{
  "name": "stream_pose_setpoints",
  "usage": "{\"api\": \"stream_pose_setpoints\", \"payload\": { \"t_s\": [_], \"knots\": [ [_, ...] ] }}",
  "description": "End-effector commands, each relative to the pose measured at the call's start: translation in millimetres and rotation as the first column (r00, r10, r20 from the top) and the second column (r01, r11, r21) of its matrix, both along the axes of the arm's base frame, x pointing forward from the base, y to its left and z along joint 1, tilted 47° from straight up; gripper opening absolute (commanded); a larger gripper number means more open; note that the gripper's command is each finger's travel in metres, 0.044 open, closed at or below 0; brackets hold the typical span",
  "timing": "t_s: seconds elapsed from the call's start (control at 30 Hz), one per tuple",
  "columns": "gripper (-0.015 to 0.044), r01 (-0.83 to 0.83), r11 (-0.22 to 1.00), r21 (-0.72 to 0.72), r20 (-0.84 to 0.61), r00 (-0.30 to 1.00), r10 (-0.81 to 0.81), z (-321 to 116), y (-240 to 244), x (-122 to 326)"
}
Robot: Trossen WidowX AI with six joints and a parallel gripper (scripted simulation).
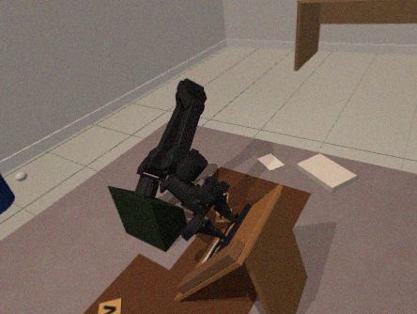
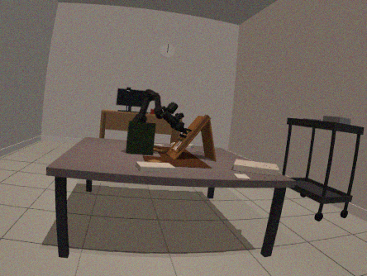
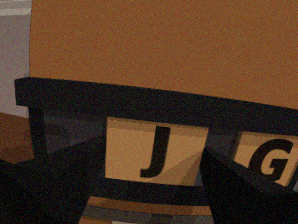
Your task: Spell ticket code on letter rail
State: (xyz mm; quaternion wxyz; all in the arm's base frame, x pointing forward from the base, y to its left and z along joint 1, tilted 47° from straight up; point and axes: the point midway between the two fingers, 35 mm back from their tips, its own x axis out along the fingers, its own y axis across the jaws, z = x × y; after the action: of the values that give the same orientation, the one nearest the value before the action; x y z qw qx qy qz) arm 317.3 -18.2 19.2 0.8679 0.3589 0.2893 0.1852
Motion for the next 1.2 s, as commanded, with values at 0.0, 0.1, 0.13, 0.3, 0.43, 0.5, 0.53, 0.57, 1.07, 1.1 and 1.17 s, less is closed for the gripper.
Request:
{"api": "stream_pose_setpoints", "payload": {
  "t_s": [0.0,0.1,0.13,0.3,0.43,0.5,0.53,0.57,1.07,1.1,1.17],
  "knots": [
    [0.0,-0.003,1.0,-0.003,0.007,1.0,0.003,-0.7,-2.0,1.0],
    [0.0,-0.003,1.0,-0.003,0.007,1.0,0.003,-1.8,-3.0,1.2],
    [0.0,-0.003,1.0,-0.003,0.007,1.0,0.003,-2.1,-3.3,1.3],
    [0.0,-0.003,1.0,-0.003,0.007,1.0,0.003,-3.9,-5.1,1.6],
    [0.0,-0.003,1.0,-0.003,0.008,1.0,0.003,-5.3,-6.4,1.9],
    [0.0,-0.003,1.0,-0.003,0.008,1.0,0.003,-6.1,-7.1,2.0],
    [0.0,-0.003,1.0,-0.004,0.008,1.0,0.003,-6.4,-7.5,2.1],
    [0.0,-0.003,1.0,-0.004,0.008,1.0,0.003,-6.8,-7.8,2.2],
    [0.0263,-0.003,1.0,-0.003,0.006,1.0,0.003,-7.5,-9.2,-0.3],
    [0.0289,-0.003,1.0,-0.003,0.007,1.0,0.003,-6.9,-10.1,-1.5],
    [0.0295,-0.003,1.0,-0.004,0.007,1.0,0.003,-5.7,-12.0,-4.1]
  ]
}}
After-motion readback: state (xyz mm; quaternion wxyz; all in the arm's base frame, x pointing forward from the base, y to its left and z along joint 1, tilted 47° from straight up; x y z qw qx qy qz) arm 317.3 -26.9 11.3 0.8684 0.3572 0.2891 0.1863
